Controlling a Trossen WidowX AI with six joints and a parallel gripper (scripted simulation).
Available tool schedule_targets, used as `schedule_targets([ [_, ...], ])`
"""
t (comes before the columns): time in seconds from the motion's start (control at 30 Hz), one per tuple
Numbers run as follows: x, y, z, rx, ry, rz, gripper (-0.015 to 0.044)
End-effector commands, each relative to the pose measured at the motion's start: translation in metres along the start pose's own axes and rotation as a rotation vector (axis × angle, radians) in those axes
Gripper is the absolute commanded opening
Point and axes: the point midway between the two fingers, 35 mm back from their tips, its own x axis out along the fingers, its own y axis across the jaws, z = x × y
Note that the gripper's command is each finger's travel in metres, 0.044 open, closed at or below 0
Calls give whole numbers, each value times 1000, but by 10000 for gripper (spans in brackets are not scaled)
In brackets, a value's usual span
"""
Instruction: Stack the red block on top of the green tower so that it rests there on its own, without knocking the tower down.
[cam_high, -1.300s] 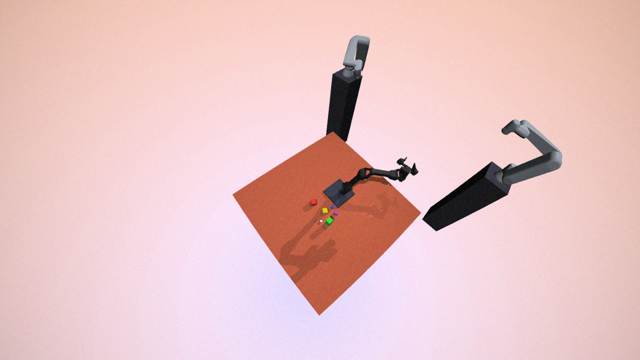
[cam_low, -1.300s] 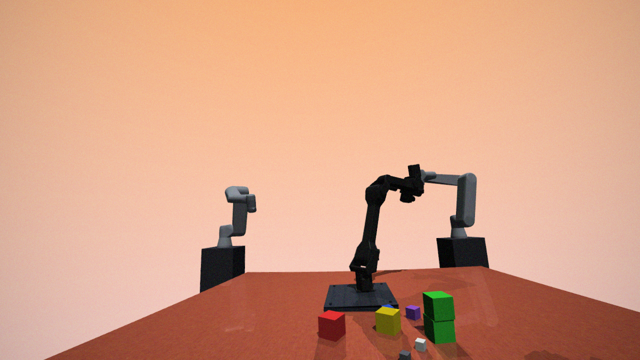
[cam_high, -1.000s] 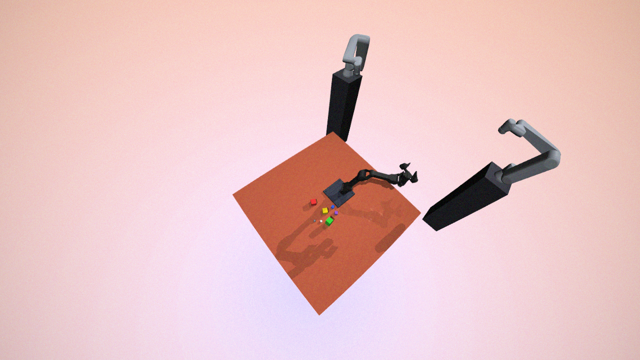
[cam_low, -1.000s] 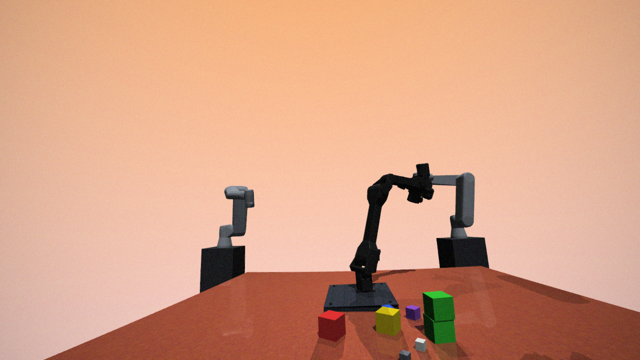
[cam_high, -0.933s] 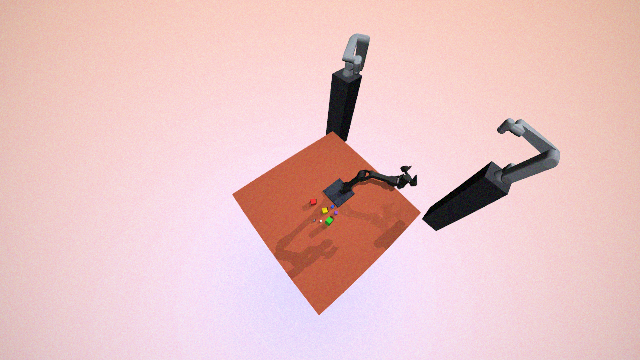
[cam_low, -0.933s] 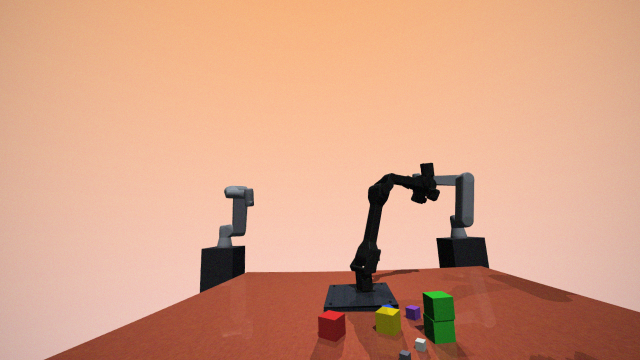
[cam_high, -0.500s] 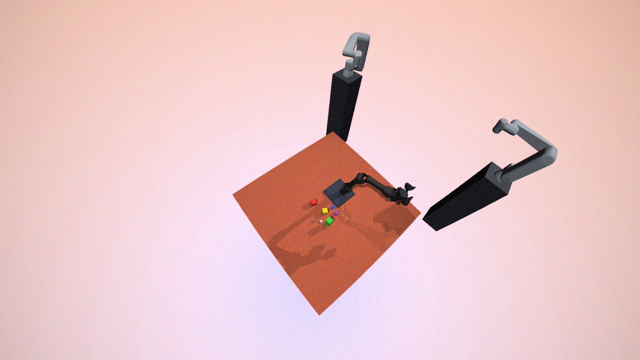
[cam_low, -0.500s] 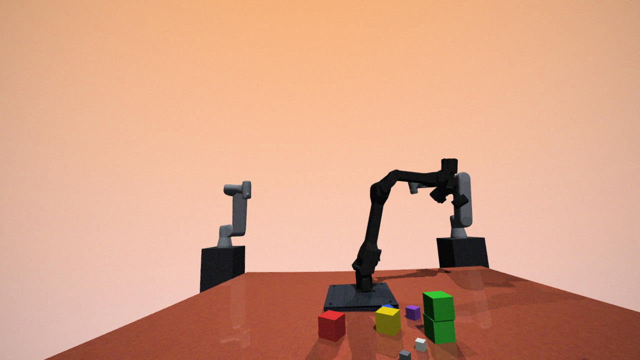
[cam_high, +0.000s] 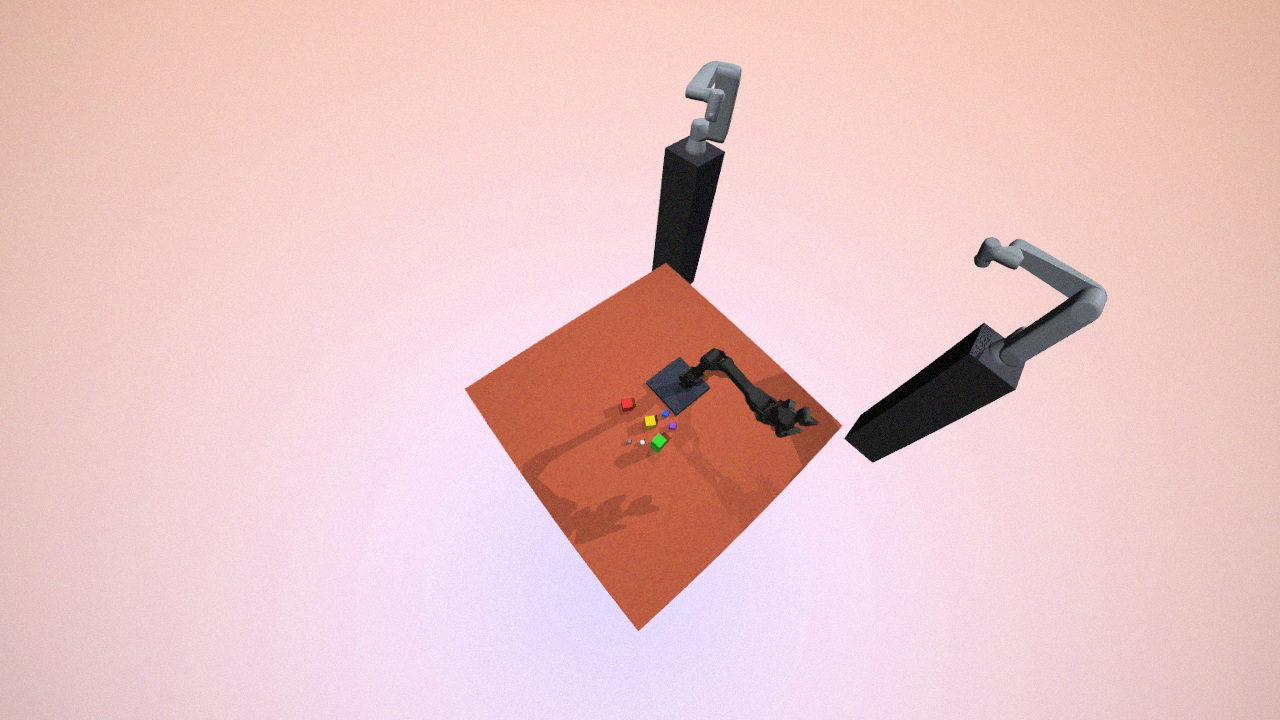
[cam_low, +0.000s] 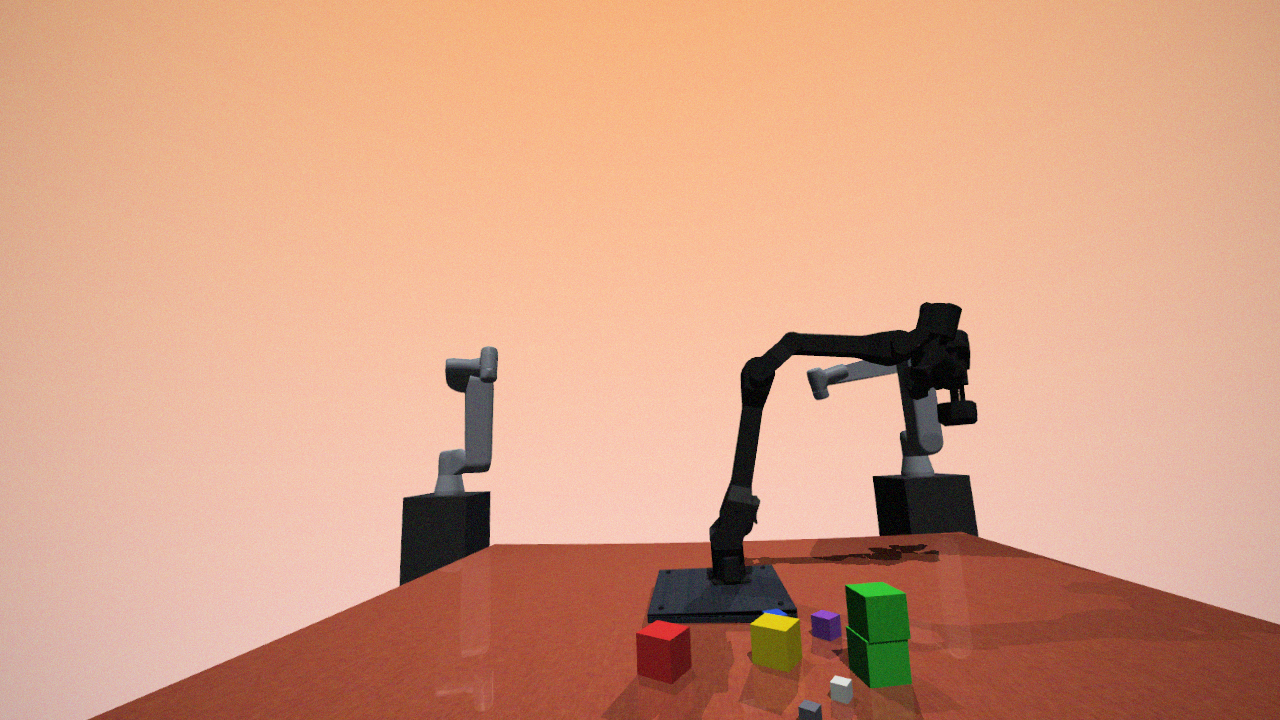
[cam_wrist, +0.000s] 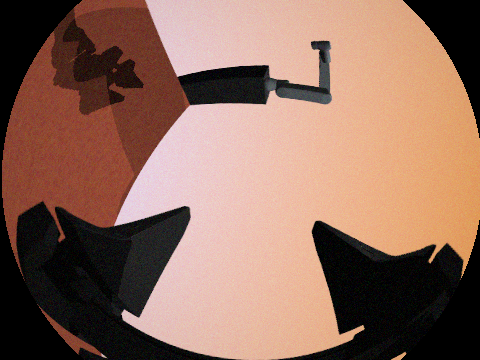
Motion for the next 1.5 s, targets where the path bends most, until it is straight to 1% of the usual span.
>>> schedule_targets([
  [0.0, -25, 15, -31, 140, 101, 39, 440],
  [0.33, -103, 78, -102, 594, 391, 121, 440],
  [0.57, -176, 123, -140, 908, 623, 118, 440],
  [0.77, -244, 160, -157, 1176, 826, 82, 440],
  [1.1, -356, 220, -154, 1610, 1165, -51, 440],
  [1.47, -466, 276, -109, 2047, 1526, -295, 440],
])
